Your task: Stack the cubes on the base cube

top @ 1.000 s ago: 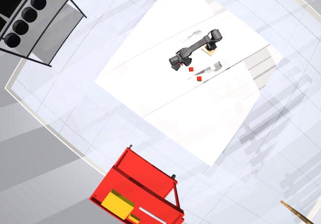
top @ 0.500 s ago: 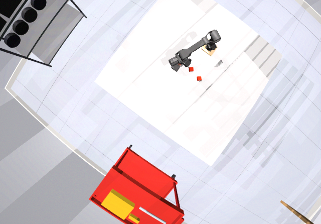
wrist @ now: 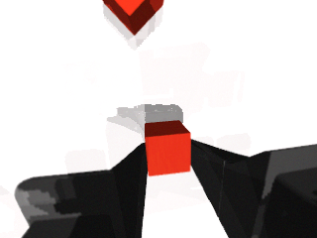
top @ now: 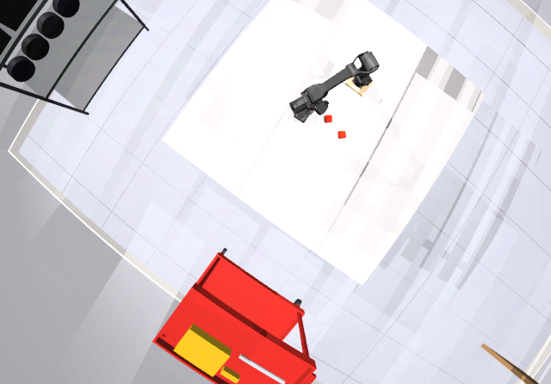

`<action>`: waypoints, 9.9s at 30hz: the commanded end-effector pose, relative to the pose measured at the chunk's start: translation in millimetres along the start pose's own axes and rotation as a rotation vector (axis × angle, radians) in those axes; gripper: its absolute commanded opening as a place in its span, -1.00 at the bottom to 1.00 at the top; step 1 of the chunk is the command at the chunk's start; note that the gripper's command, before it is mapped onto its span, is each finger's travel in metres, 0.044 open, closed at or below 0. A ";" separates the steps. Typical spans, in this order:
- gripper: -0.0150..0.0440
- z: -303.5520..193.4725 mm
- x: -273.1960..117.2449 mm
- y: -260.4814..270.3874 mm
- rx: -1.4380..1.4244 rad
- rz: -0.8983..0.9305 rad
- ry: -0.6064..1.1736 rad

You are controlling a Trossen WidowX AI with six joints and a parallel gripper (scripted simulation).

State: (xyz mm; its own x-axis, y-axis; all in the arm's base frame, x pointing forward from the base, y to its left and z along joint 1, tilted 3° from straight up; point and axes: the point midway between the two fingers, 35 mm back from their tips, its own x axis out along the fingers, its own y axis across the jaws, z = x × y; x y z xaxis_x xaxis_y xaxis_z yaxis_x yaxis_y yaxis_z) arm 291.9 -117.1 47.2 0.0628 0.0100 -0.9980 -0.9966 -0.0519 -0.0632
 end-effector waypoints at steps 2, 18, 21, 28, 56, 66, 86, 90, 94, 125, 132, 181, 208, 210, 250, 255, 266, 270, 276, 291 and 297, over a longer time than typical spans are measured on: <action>-0.14 -1.5 -14.4 -3.8 0.003 -0.009 0.001; -0.14 -2.6 -64.6 -5.4 0.003 -0.009 0.002; -0.14 -2.3 -74.1 -4.7 0.003 -0.009 0.002; -0.14 -1.1 -96.6 -1.9 0.003 -0.009 0.002; -0.14 63.2 -94.3 -21.4 0.010 -0.012 -0.005; -0.14 95.5 -88.1 -26.6 0.014 -0.013 -0.009; -0.14 160.9 -76.4 -26.1 0.021 -0.017 -0.018; -0.14 173.8 -74.2 -24.3 0.023 -0.017 -0.020; -0.14 186.7 -72.0 -21.9 0.024 -0.018 -0.023; -0.14 233.9 -61.4 -7.1 0.053 -0.009 -0.018; -0.14 234.2 -47.1 -7.5 0.054 -0.009 -0.018; 0.20 234.4 -50.7 -6.8 0.051 -0.007 -0.020; 0.41 151.6 -92.4 3.2 0.581 -0.003 -0.013; 0.41 137.2 -98.0 7.9 0.682 -0.003 -0.012; 0.41 114.6 -19.5 16.9 0.857 -0.004 -0.011; 0.41 114.7 -11.3 16.8 0.857 -0.004 -0.011; 0.32 114.9 2.4 17.3 0.857 -0.004 -0.011; -0.04 114.9 2.4 17.3 0.857 -0.004 -0.011; -0.14 114.8 0.5 16.9 0.857 -0.004 -0.011; -0.14 113.9 -45.1 11.4 0.857 -0.005 -0.011; -0.14 113.8 -64.1 11.7 0.857 -0.005 -0.011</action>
State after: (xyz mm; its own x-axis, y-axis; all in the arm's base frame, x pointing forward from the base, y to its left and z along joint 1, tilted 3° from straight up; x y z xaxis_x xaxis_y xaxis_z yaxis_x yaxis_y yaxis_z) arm 269.8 -4.8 97.8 0.0613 0.0160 -0.9980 -0.6922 0.7210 -0.0309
